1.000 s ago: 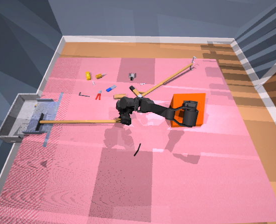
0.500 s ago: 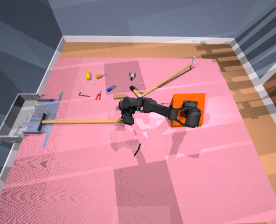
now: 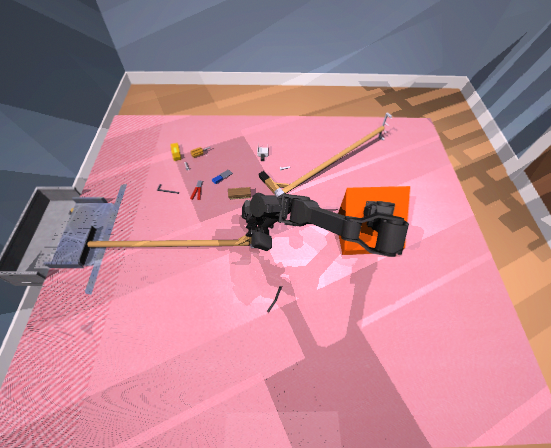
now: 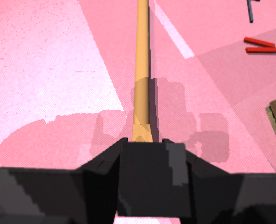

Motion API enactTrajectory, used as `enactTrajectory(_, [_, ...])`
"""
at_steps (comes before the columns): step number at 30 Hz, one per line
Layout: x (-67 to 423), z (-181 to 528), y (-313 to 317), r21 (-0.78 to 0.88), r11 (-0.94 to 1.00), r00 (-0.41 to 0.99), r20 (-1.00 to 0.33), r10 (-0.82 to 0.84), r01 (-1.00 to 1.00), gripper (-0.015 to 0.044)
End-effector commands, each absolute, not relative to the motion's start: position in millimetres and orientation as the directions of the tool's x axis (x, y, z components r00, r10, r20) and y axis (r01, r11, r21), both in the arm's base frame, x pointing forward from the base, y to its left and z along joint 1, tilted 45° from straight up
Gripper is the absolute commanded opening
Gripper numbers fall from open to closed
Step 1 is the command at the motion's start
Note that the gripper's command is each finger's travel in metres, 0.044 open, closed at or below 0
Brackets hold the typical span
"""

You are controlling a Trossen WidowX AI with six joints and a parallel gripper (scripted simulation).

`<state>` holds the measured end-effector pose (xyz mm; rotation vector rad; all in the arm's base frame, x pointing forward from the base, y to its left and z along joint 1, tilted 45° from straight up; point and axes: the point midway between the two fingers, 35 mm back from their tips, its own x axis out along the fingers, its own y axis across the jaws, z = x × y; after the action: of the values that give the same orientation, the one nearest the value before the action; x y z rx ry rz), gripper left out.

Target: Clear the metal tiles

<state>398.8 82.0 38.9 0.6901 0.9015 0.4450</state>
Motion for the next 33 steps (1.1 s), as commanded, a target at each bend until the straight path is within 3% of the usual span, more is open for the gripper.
enactTrajectory(1, [395.2, 42.1, 79.1, 0.707, 0.704, 0.563, -0.552, 0.615, -0.076, 0.0000])
enactTrajectory(33, [362.7, 40.6, 77.2, 0.706, 0.704, 0.565, -0.552, 0.613, -0.074, 0.0000])
